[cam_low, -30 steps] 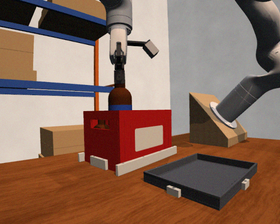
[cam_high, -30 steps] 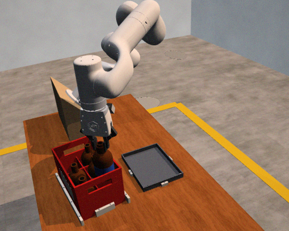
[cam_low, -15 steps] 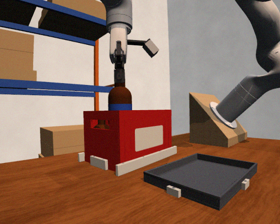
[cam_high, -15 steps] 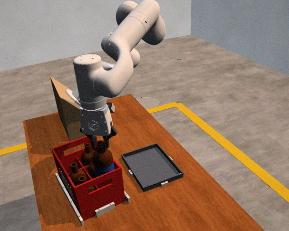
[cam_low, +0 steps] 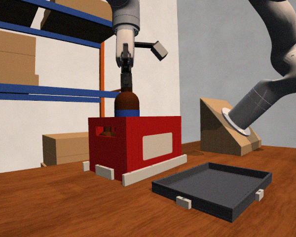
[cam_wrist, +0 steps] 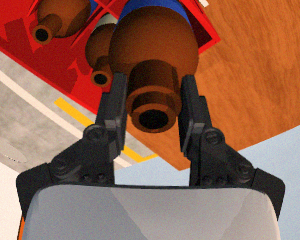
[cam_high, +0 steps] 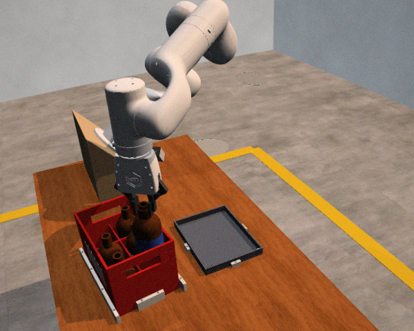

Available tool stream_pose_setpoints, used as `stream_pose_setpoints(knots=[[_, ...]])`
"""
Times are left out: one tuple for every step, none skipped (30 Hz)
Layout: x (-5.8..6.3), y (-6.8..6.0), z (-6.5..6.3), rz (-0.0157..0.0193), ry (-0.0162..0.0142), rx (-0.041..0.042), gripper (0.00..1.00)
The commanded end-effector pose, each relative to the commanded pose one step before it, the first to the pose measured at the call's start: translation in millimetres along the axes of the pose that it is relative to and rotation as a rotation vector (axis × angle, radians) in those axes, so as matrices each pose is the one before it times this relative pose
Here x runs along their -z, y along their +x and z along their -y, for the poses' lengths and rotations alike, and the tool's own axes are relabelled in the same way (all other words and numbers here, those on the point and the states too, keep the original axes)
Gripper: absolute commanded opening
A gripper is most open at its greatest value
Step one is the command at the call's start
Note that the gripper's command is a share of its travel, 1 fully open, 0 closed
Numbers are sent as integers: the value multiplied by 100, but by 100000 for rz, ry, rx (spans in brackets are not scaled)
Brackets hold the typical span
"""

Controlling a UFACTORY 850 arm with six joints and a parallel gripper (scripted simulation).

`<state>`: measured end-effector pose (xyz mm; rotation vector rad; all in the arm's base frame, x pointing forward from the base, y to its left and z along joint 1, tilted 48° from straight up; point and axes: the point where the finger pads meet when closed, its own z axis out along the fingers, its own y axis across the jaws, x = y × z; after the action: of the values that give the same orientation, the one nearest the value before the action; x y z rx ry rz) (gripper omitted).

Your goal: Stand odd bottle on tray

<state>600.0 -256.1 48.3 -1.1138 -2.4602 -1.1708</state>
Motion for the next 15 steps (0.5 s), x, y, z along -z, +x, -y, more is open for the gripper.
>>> stream_pose_setpoints(knots=[[189,-46,-38,207,-46,72,0],[30,0,0,0,0,0,0],[35,0,0,0,0,0,0],[42,0,0,0,0,0,0],[48,0,0,0,0,0,0],[54,0,0,0,0,0,0],[61,0,0,0,0,0,0],[67,0,0,0,0,0,0],[73,0,0,0,0,0,0],[79,0,0,0,0,0,0],[0,0,0,0,0,0,0],[0,0,0,0,0,0,0],[85,0,0,0,0,0,0],[91,0,0,0,0,0,0],[96,0,0,0,0,0,0]])
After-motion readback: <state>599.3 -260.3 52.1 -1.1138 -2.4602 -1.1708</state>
